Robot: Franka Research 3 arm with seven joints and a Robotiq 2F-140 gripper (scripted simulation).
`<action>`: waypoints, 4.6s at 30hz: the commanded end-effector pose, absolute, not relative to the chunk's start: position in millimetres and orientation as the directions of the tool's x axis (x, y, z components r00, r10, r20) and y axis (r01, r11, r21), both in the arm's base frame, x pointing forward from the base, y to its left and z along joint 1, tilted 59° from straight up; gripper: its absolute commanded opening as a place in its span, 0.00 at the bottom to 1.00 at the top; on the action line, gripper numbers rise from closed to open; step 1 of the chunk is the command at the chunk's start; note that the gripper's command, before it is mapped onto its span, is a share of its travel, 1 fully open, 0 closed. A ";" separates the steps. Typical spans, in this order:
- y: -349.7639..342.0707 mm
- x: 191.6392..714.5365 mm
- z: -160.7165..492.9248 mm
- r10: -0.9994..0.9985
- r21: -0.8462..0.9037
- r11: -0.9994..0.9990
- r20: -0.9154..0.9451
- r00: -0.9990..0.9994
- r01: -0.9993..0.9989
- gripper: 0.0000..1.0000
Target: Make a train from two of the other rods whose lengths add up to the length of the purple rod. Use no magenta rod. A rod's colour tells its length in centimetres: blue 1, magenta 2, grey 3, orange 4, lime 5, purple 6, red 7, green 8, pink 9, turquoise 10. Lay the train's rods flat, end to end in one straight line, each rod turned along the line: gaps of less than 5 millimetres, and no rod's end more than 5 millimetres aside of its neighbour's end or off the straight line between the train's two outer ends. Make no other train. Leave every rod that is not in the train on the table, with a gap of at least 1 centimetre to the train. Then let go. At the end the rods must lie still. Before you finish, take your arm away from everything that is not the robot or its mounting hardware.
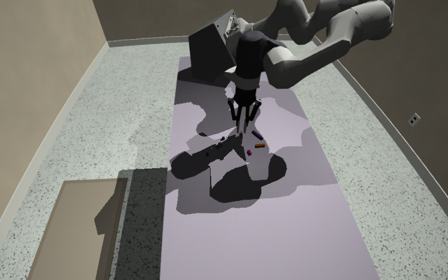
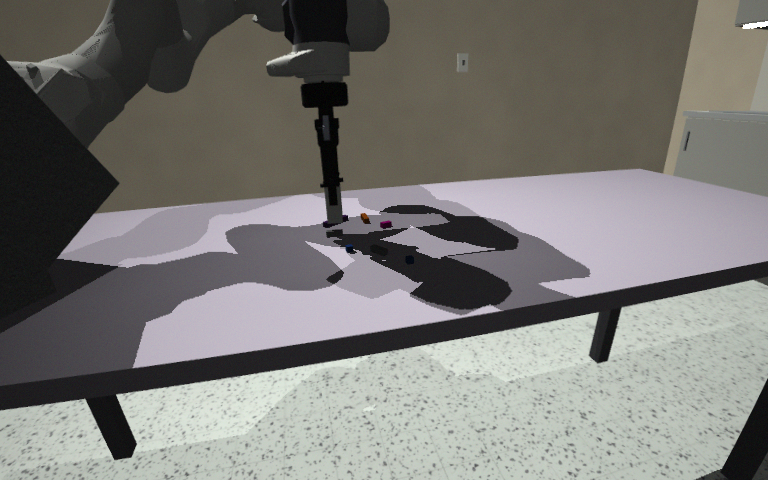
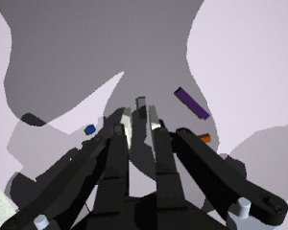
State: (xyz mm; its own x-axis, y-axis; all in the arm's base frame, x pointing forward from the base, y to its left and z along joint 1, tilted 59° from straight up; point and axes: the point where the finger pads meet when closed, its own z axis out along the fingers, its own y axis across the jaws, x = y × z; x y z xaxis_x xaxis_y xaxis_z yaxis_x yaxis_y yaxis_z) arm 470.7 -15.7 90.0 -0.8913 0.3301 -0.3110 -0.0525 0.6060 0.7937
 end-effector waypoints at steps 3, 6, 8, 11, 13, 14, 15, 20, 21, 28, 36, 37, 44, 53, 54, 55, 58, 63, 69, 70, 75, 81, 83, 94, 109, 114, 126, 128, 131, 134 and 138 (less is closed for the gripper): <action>-35.3 455.3 106.0 0.330 0.800 0.598 -0.298 -0.896 -0.045 0.15; -42.8 450.7 111.4 0.330 0.800 0.598 -0.298 -0.896 -0.045 0.15; -46.2 448.7 113.8 0.330 0.800 0.598 -0.298 -0.896 -0.045 0.15; -53.9 444.0 119.3 0.330 0.800 0.598 -0.298 -0.896 -0.045 0.15; -56.7 442.3 121.4 0.330 0.800 0.598 -0.298 -0.896 -0.045 0.15; -57.5 441.8 121.9 0.330 0.800 0.598 -0.298 -0.896 -0.045 0.15; -58.0 441.5 122.2 0.330 0.800 0.598 -0.298 -0.896 -0.045 0.15; -58.1 441.4 122.4 0.330 0.800 0.598 -0.298 -0.896 -0.045 1.00; -58.1 441.4 122.4 0.330 0.800 0.598 -0.298 -0.896 -0.045 1.00; -58.1 441.4 122.4 0.330 0.800 0.598 -0.298 -0.896 -0.045 1.00; -58.1 441.4 122.4 0.330 0.800 0.598 -0.298 -0.896 -0.045 1.00; -58.1 441.4 122.4 0.330 0.800 0.598 -0.298 -0.896 -0.045 1.00; -60.8 444.2 120.8 0.285 0.775 0.622 -0.356 -0.890 -0.111 1.00; -68.8 452.9 115.8 0.135 0.671 0.673 -0.523 -0.842 -0.309 1.00; -69.4 453.5 115.4 0.124 0.663 0.676 -0.533 -0.837 -0.322 1.00; -69.9 454.1 115.1 0.114 0.655 0.678 -0.543 -0.832 -0.335 1.00; -70.4 454.7 114.7 0.103 0.646 0.679 -0.554 -0.826 -0.348 1.00; -73.9 458.6 112.3 0.031 0.584 0.687 -0.618 -0.786 -0.432 1.00; -77.0 462.1 110.0 -0.034 0.523 0.688 -0.669 -0.742 -0.503 1.00; -77.5 462.7 109.6 -0.044 0.513 0.687 -0.677 -0.735 -0.514 1.00; -79.0 464.4 108.5 -0.077 0.481 0.685 -0.700 -0.710 -0.548 1.00; -82.8 468.8 105.5 -0.159 0.393 0.671 -0.752 -0.640 -0.629 1.00; -83.7 469.9 104.7 -0.179 0.369 0.666 -0.764 -0.620 -0.648 1.00; -88.8 476.0 100.3 -0.288 0.237 0.627 -0.814 -0.504 -0.742 1.00; -94.7 483.3 94.8 -0.409 0.069 0.556 -0.845 -0.345 -0.828 1.00; -97.6 487.0 91.8 -0.465 -0.020 0.510 -0.848 -0.256 -0.860 1.00; -101.8 492.4 87.2 -0.538 -0.151 0.432 -0.835 -0.119 -0.889 1.00; -103.4 494.5 85.5 -0.562 -0.199 0.400 -0.825 -0.068 -0.895 1.00; -104.6 496.1 84.1 -0.580 -0.238 0.373 -0.814 -0.025 -0.897 1.00; -105.8 497.7 82.7 -0.596 -0.276 0.346 -0.803 0.017 -0.897 1.00; -107.4 499.8 80.8 -0.616 -0.325 0.308 -0.784 0.073 -0.894 1.00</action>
State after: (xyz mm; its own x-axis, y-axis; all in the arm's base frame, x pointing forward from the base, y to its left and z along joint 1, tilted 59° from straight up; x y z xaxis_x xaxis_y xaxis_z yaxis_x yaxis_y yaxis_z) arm 497.7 -106.5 81.2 -0.0672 -0.5711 -0.8181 -0.8987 0.3908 -0.1989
